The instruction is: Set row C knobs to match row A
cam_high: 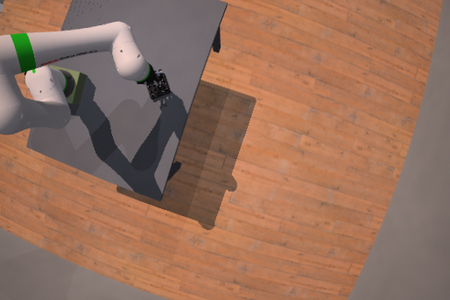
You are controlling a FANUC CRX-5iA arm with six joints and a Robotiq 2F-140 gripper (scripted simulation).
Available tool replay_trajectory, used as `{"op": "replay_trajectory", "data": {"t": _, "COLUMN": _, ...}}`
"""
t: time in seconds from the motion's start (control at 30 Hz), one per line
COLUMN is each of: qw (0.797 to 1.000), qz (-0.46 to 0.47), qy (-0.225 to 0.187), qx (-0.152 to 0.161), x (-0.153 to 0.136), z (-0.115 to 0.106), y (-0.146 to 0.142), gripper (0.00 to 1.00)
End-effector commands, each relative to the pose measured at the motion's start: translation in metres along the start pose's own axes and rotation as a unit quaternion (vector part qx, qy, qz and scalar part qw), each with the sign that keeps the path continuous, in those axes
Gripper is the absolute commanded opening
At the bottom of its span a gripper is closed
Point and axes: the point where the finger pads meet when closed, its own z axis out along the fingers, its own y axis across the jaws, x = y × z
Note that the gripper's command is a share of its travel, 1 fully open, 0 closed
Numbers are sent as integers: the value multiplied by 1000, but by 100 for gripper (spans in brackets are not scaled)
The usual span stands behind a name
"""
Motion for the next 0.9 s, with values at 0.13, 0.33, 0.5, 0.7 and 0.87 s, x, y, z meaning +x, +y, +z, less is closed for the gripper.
{"op": "replay_trajectory", "data": {"t": 0.13, "qw": 1000, "qz": 0, "qy": 0, "qx": 0, "x": 0, "z": 0, "y": 0, "gripper": 5}}
{"op": "replay_trajectory", "data": {"t": 0.33, "qw": 1000, "qz": -4, "qy": 0, "qx": 0, "x": 0, "z": 0, "y": 0, "gripper": 5}}
{"op": "replay_trajectory", "data": {"t": 0.5, "qw": 1000, "qz": -14, "qy": 0, "qx": 0, "x": 0, "z": 0, "y": 0, "gripper": 5}}
{"op": "replay_trajectory", "data": {"t": 0.7, "qw": 1000, "qz": -27, "qy": 0, "qx": 0, "x": 0, "z": 0, "y": 0, "gripper": 5}}
{"op": "replay_trajectory", "data": {"t": 0.87, "qw": 999, "qz": -52, "qy": 0, "qx": 0, "x": 0, "z": 0, "y": 0, "gripper": 5}}
